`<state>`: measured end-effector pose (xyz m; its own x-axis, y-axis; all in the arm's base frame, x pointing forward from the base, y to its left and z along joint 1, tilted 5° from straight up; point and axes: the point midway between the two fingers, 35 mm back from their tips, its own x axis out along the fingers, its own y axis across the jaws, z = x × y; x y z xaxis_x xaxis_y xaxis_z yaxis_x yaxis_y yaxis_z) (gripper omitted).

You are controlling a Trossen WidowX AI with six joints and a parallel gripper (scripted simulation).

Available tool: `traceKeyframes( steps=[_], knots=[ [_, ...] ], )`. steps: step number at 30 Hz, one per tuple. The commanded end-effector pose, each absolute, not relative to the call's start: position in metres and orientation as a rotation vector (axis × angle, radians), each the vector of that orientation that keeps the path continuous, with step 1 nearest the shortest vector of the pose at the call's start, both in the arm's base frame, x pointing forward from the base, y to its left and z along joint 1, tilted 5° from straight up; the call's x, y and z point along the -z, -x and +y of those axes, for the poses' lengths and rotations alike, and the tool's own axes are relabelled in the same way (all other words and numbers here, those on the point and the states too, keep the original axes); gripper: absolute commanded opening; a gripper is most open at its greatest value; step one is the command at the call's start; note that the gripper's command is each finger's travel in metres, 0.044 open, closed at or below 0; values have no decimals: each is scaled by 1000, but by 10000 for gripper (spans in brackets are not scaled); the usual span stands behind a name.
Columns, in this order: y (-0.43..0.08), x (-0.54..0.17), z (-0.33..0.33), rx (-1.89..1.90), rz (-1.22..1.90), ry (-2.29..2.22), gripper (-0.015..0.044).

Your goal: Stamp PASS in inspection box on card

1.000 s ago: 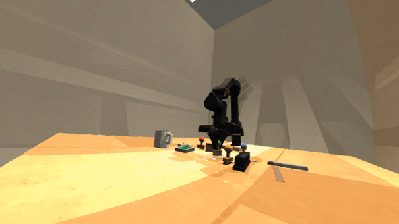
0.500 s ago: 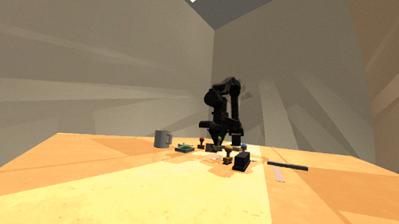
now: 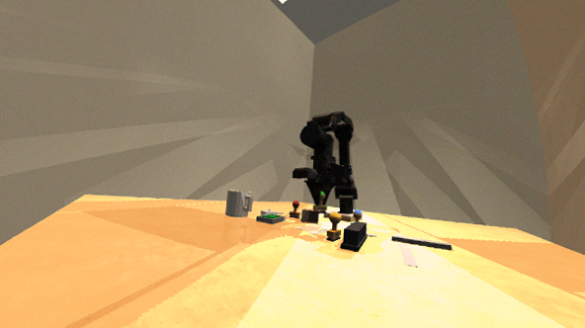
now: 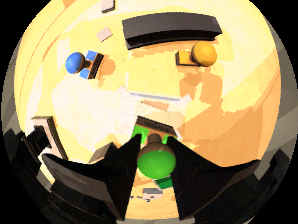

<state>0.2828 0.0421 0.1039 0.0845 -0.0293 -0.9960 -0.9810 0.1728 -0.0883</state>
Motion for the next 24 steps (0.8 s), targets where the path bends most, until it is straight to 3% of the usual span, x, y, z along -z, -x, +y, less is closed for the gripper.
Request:
traceKeyframes(
  steps=[1, 12, 24],
  knots=[
    [-283, -115, 42, -992, 1228, 1138, 0],
    [-282, -125, 42, -992, 1228, 1138, 0],
    [-325, -135, 25, -988, 1227, 1139, 0]
  ],
)
